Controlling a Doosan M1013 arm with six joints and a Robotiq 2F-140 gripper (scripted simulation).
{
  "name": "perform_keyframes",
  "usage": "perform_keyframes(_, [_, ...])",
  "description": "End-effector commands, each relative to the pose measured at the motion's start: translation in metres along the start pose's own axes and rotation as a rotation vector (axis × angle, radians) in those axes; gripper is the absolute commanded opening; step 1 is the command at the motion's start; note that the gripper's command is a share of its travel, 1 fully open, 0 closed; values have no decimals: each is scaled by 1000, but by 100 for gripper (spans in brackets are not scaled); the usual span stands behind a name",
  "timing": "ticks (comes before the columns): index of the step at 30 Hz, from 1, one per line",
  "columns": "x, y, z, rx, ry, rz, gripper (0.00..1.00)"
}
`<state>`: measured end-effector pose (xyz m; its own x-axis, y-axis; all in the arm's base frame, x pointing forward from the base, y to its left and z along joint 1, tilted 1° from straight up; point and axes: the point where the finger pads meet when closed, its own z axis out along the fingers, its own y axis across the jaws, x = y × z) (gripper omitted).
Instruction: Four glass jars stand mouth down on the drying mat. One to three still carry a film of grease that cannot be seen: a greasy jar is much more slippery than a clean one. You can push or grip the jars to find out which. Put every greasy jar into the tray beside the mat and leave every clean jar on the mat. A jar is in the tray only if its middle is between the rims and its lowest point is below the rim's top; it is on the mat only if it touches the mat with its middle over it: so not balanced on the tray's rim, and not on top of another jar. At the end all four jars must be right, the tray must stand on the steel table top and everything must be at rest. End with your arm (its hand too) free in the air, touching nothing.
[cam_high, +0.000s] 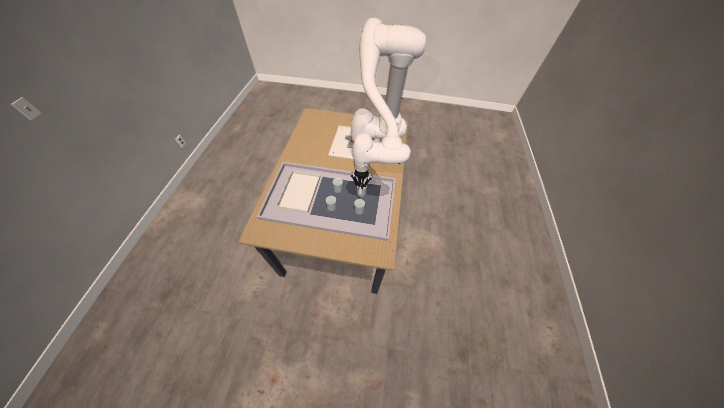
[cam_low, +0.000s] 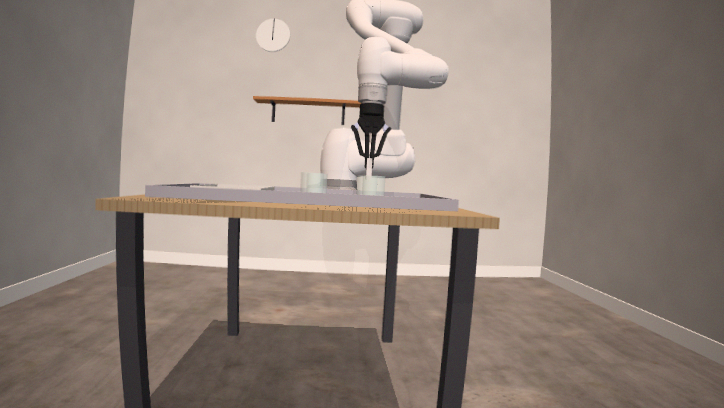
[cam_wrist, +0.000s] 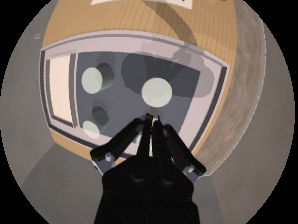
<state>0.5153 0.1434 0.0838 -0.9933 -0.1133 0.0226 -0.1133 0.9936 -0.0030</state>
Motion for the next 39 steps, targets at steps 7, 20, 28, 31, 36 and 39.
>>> perform_keyframes(7, [1, 0, -1, 0, 0, 0, 0])
perform_keyframes(20, [2, 0, -2, 0, 0, 0, 0])
perform_keyframes(28, [3, 0, -3, 0, 0, 0, 0])
perform_keyframes(31, [4, 0, -3, 0, 0, 0, 0])
perform_keyframes(36, [-4, 0, -1, 0, 0, 0, 0])
perform_keyframes(39, [-11, 0, 1, 0, 0, 0, 0])
